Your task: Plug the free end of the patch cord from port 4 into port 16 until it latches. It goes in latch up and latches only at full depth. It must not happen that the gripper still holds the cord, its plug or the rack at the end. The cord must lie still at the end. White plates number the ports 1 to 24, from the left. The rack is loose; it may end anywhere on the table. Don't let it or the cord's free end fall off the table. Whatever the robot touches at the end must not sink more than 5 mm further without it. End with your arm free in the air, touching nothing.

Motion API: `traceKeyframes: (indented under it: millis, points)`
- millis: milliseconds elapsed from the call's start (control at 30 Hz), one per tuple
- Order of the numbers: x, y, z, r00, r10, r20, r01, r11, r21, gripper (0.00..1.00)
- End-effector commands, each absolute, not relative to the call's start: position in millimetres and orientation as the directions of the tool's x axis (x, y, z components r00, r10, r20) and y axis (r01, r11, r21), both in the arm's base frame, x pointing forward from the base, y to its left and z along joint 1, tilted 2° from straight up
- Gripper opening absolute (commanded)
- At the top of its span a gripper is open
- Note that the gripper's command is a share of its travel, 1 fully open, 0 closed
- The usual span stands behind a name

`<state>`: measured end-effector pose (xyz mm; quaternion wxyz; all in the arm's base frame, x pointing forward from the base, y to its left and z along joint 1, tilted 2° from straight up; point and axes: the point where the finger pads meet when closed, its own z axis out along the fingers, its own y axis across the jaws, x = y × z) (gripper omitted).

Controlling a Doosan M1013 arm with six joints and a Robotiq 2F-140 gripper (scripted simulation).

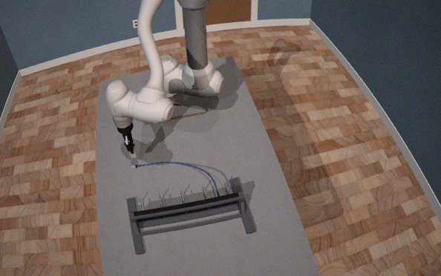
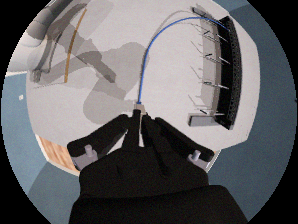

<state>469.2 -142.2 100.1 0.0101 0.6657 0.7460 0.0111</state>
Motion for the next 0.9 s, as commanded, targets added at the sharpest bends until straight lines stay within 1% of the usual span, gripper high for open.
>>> traceKeyframes:
  millis: [0,867]
  points:
    - [469.2,-142.2,100.1,-0.113,0.994,0.000,0.993,0.113,0.030,0.00]
    - [469.7,-145.5,98.2,-0.121,0.993,0.012,0.992,0.121,0.033,0.00]
